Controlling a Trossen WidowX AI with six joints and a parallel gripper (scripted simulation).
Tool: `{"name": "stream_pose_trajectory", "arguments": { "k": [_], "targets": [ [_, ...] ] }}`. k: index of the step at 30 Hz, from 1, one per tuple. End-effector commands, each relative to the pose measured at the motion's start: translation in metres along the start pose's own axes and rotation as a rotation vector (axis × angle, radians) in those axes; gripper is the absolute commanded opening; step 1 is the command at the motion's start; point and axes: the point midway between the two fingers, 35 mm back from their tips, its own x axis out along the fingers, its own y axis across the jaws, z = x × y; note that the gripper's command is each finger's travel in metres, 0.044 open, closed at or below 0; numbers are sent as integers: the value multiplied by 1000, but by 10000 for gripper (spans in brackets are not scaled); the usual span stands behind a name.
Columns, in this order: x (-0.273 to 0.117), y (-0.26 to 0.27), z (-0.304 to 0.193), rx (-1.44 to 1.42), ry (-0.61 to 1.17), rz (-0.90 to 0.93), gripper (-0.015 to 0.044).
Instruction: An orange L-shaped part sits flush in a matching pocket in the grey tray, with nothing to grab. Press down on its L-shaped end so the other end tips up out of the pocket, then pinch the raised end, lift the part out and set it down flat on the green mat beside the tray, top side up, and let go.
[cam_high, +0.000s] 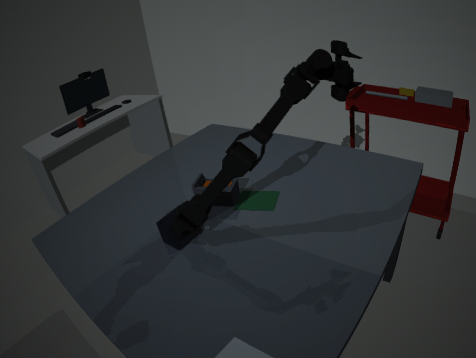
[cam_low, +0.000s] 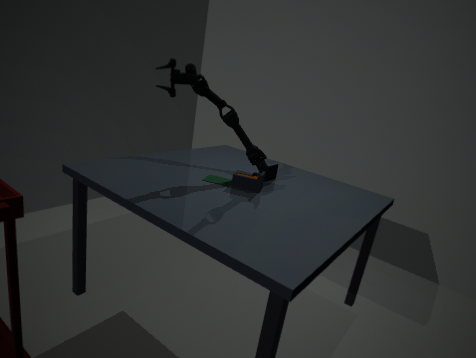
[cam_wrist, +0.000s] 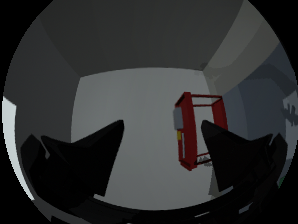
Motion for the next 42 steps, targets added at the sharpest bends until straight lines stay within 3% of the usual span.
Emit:
{"name": "stream_pose_trajectory", "arguments": {
  "k": [1, 4, 9, 16, 24, 33, 42],
  "targets": [
    [-1, -1, -9, -14, 22, -4, 374],
    [-14, -16, -81, -129, 205, -34, 295],
    [-36, -32, -141, -234, 365, -59, 180],
    [-102, -73, -246, -467, 680, -94, 180],
    [-207, -136, -330, -755, 1043, -141, 180],
    [-345, -225, -360, -1144, 1449, -215, 180],
    [-470, -320, -300, -1741, 1787, -373, 180]
  ]
}}
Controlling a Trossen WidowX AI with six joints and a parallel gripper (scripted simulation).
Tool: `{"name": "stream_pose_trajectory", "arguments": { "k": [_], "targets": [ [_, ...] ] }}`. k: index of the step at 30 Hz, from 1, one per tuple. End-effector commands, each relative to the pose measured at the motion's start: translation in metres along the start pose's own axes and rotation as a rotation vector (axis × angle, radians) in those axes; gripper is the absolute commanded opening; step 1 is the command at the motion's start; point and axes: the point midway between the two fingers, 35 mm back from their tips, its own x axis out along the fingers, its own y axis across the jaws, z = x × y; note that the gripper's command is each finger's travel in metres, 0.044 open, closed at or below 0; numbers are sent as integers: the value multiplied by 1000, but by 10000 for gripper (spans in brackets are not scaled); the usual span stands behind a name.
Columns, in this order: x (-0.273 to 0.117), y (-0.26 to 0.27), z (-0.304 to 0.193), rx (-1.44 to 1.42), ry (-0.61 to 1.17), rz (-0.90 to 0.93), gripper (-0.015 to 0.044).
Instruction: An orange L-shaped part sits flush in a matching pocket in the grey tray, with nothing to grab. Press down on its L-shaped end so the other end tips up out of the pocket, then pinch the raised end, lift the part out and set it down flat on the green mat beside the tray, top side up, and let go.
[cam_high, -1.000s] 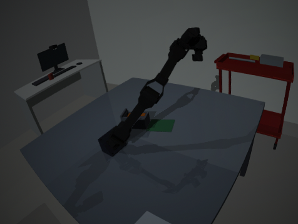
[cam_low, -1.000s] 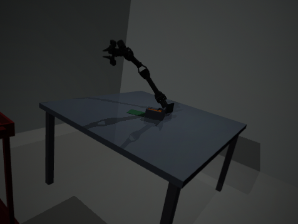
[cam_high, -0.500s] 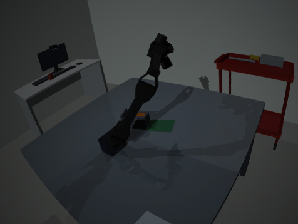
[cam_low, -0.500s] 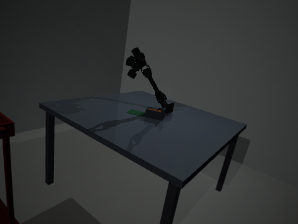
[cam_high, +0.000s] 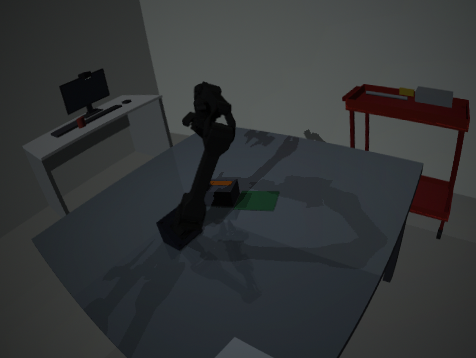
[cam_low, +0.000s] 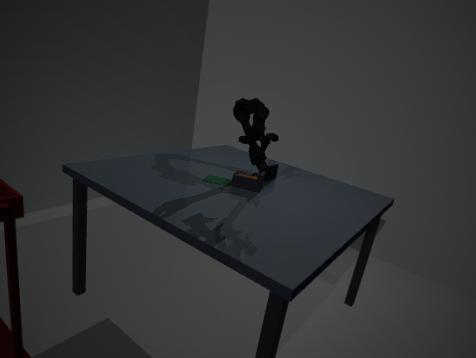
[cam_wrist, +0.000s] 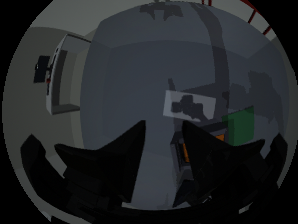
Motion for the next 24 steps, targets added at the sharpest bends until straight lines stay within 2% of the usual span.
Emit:
{"name": "stream_pose_trajectory", "arguments": {
  "k": [1, 4, 11, 19, 24],
  "targets": [
    [16, -5, -75, -203, 221, -157, 180],
    [17, -16, -112, -314, 337, -263, 180],
    [18, -17, -113, -314, 337, -263, 180],
    [78, -36, -130, -313, 336, -264, 180],
    [84, -39, -133, -313, 336, -265, 180]
  ]
}}
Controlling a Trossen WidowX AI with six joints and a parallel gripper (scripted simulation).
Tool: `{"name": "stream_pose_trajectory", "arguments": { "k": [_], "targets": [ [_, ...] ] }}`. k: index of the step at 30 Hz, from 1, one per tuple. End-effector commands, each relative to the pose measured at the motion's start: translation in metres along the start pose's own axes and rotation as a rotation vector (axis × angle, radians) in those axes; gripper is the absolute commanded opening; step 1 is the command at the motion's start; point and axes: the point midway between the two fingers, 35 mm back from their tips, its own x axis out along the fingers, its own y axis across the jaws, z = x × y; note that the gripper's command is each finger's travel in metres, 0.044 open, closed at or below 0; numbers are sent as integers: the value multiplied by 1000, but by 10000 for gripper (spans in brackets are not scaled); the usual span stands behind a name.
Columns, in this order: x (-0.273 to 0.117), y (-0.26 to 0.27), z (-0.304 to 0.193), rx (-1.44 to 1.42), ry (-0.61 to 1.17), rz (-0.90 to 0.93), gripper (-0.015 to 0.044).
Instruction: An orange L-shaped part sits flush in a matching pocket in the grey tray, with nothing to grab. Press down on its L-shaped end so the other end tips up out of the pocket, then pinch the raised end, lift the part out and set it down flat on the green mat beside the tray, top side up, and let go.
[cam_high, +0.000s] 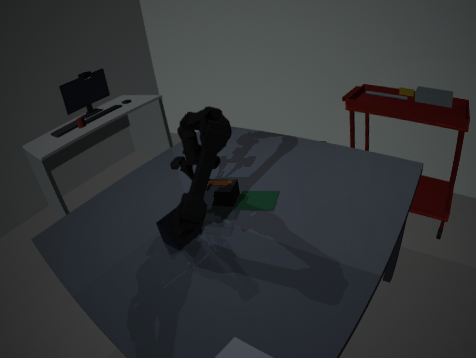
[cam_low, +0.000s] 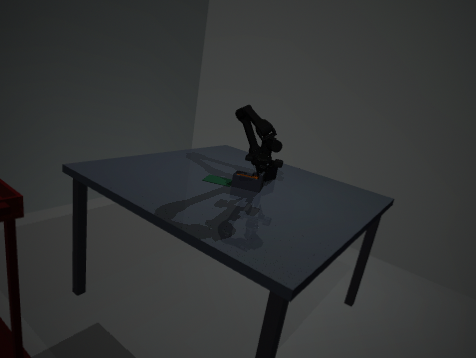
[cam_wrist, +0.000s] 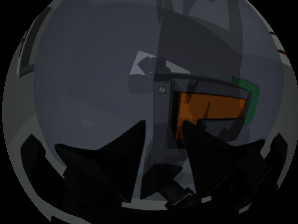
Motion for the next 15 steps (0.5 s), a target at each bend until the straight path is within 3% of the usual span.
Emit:
{"name": "stream_pose_trajectory", "arguments": {
  "k": [1, 15],
  "targets": [
    [5, 1, 1, -3, -13, -2, 180],
    [23, 1, 2, -3, -14, -2, 180]
  ]
}}
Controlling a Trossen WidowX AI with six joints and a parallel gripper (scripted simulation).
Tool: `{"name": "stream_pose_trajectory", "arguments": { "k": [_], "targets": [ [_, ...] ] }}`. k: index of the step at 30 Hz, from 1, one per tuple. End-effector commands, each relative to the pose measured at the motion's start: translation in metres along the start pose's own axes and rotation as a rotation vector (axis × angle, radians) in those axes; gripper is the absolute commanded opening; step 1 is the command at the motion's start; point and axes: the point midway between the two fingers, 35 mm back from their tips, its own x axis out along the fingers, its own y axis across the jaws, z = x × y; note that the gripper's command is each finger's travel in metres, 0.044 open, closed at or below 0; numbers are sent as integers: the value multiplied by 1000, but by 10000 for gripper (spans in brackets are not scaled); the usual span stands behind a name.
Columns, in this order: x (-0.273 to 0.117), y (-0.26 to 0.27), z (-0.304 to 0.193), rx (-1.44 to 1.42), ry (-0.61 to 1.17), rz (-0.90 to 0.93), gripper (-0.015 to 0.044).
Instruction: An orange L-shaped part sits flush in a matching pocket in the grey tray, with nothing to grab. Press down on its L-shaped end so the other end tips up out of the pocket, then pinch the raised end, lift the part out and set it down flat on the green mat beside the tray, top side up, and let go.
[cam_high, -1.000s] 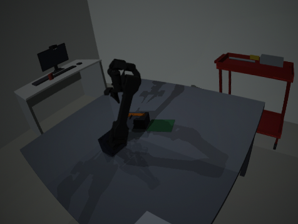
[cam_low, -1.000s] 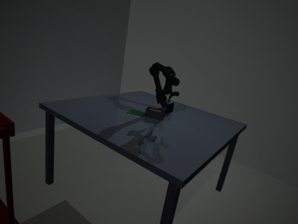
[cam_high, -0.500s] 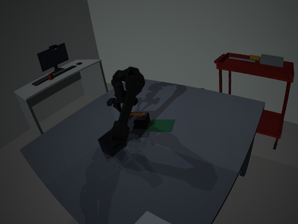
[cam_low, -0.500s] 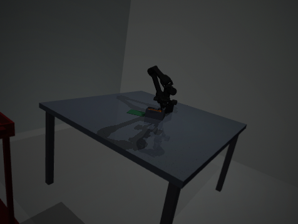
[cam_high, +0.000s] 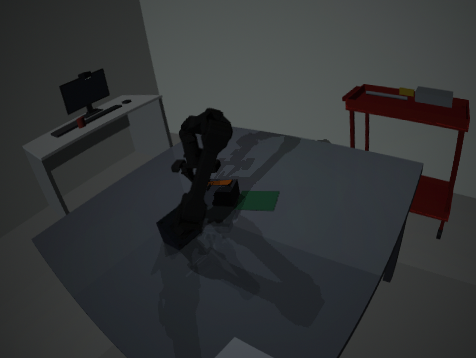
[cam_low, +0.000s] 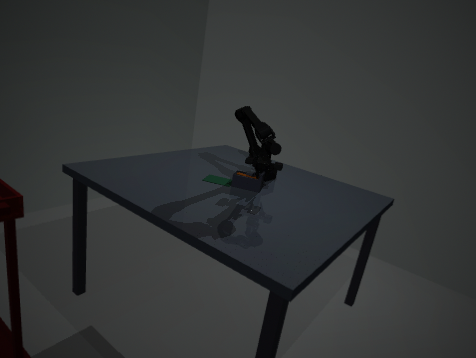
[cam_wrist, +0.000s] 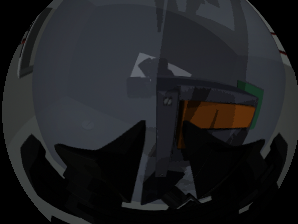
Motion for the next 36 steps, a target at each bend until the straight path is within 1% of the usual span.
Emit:
{"name": "stream_pose_trajectory", "arguments": {
  "k": [1, 11, 36],
  "targets": [
    [9, -2, -1, -4, 3, -9, 180],
    [24, -2, -1, -4, 3, -10, 180],
    [21, 1, -1, -2, 2, 0, 180]
  ]
}}
